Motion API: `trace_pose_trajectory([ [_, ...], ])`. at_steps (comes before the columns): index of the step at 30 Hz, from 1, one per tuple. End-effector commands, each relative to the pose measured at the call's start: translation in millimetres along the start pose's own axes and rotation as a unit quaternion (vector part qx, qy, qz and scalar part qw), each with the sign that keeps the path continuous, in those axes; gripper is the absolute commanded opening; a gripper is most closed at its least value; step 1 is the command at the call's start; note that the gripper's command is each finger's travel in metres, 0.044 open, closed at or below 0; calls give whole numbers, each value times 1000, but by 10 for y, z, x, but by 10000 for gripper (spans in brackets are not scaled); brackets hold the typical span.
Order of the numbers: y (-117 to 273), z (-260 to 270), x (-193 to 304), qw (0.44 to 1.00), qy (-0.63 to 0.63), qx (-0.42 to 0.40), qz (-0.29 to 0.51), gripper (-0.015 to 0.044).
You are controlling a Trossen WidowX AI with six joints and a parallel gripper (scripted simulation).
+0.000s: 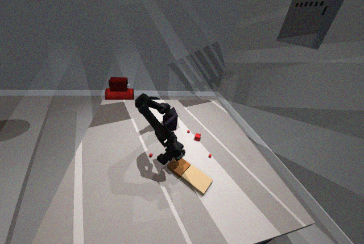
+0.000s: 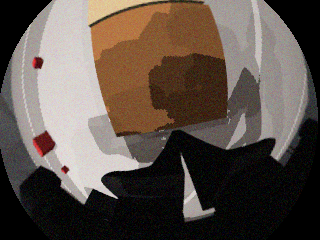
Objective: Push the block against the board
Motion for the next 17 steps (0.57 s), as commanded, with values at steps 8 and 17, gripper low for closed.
trace_pose_trajectory([
  [8, -35, 48, -165, 1000, 3, -2, 6, 0],
  [17, -34, 25, -98, 1000, 3, -2, 6, 0],
])
Point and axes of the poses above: the point midway between the two fingers, 35 mm back from their tips, its own y axis back along the fingers, its own z axis across the jaws, x = y × z, the point moved 3 cm from there along y, back along the fingers, and after that the axes turned 10 degrees about -y, right-handed, at the moved point
